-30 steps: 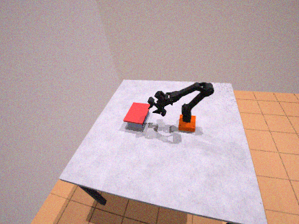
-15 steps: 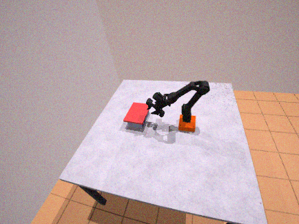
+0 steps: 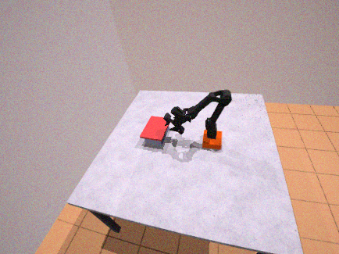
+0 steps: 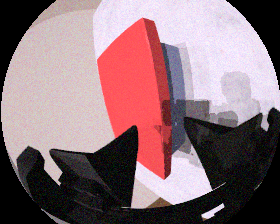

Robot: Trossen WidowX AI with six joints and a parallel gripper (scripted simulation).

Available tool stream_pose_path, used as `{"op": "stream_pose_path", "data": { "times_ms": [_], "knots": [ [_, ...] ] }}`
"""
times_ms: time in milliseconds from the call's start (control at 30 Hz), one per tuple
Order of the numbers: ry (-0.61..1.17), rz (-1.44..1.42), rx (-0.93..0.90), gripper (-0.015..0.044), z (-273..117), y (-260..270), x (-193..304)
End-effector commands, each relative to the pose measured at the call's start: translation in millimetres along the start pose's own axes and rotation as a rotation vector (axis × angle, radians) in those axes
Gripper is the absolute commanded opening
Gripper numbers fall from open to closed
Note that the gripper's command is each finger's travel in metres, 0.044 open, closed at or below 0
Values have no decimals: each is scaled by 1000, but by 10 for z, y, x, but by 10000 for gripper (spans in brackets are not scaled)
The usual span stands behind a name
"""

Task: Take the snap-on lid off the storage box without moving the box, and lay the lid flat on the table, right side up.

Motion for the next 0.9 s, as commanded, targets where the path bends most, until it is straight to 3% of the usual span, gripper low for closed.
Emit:
{"op": "stream_pose_path", "data": {
  "times_ms": [0,400,467,867],
  "knots": [
    [4,-4,-3,235,79,9,4],
    [4,-4,-4,235,248,-17,-1],
    [4,-4,-4,183,248,-17,-1],
    [4,-4,-4,103,248,-17,-1]
  ]
}}
Point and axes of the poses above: the point midway between the two fingers, 35 mm back from their tips, its own z axis out along the fingers, its own y axis across the jaws, x = y × z, the point moved 3 cm from there along -z, back along the fingers, and after that the axes turned 2 degrees about -z, right-handed, at the moved point
